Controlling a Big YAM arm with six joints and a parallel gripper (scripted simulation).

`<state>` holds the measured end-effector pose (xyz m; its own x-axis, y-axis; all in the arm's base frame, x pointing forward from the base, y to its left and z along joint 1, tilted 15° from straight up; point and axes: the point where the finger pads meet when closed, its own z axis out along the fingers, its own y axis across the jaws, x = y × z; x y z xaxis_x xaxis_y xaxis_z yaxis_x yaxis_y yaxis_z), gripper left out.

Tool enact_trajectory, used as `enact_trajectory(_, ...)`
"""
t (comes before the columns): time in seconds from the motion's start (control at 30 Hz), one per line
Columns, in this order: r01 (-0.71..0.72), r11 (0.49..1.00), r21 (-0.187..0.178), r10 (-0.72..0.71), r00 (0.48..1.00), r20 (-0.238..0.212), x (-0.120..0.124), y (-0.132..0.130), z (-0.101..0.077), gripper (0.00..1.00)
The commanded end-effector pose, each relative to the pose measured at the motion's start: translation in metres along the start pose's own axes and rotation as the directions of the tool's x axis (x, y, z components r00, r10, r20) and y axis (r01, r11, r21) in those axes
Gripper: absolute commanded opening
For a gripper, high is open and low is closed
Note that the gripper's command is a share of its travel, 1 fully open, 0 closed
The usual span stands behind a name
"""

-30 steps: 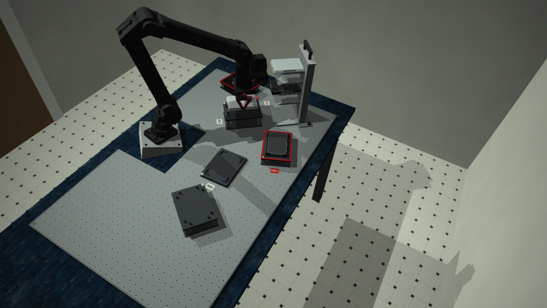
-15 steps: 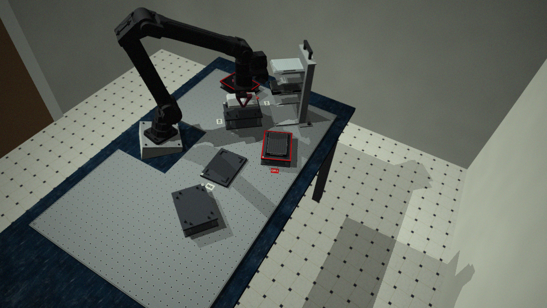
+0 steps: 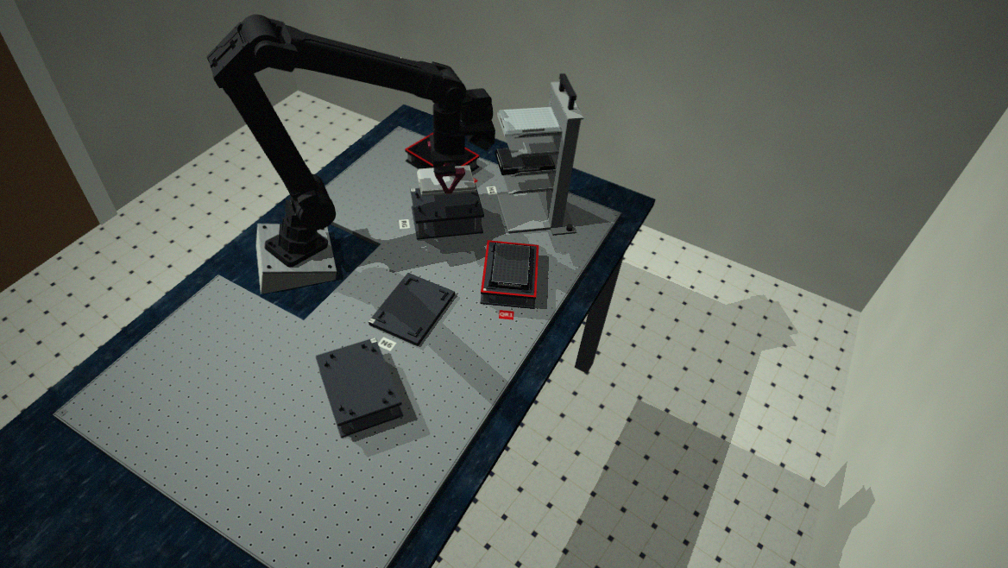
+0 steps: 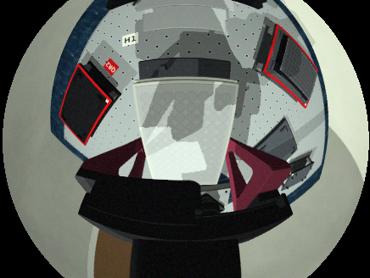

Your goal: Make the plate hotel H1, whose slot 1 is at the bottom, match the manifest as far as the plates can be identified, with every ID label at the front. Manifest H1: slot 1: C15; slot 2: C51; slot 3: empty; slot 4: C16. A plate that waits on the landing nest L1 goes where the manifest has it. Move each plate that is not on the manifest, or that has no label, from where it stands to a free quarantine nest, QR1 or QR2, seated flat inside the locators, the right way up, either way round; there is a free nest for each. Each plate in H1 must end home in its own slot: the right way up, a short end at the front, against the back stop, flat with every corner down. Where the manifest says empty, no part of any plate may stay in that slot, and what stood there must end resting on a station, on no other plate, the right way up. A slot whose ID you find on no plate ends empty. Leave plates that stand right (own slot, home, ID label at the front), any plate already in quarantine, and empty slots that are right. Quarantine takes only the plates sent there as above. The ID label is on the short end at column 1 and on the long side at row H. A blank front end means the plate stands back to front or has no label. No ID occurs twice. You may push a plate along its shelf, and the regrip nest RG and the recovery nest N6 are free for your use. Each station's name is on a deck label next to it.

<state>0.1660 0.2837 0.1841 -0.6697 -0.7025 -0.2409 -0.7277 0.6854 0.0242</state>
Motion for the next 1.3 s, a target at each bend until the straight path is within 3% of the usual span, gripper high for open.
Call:
enact_trajectory(0.0,-0.002,1.0,-0.026,0.004,0.996,0.085,-0.022,0.009,-0.036,0.86)
enact_trajectory(0.37,-0.003,1.0,-0.026,0.005,0.996,0.086,-0.021,0.008,-0.056,0.86)
enact_trajectory(1.27,-0.001,1.0,-0.026,0.003,0.996,0.089,-0.015,0.007,-0.124,0.86)
